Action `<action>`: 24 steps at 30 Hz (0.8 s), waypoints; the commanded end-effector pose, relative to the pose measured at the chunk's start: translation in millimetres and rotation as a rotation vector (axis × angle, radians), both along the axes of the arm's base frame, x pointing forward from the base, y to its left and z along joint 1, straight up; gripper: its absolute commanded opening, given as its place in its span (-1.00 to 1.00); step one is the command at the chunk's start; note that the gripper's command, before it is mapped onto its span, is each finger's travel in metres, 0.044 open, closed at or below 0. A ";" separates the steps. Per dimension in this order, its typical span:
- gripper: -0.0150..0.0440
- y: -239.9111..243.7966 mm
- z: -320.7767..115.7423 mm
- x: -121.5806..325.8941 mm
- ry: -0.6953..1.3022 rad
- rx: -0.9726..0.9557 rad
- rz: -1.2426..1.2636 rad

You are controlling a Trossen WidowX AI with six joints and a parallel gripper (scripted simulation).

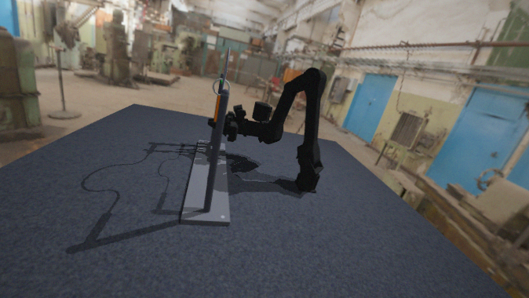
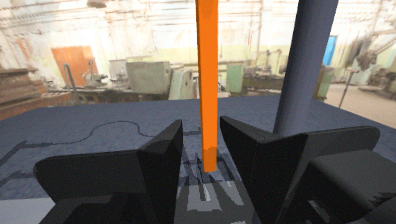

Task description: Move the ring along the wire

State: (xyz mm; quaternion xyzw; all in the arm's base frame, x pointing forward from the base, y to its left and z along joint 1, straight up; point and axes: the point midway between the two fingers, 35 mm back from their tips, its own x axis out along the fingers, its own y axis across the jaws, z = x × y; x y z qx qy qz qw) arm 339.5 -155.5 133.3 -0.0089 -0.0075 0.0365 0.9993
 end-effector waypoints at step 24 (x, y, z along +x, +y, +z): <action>-0.13 -0.4 0.4 1.6 -0.001 -0.001 0.000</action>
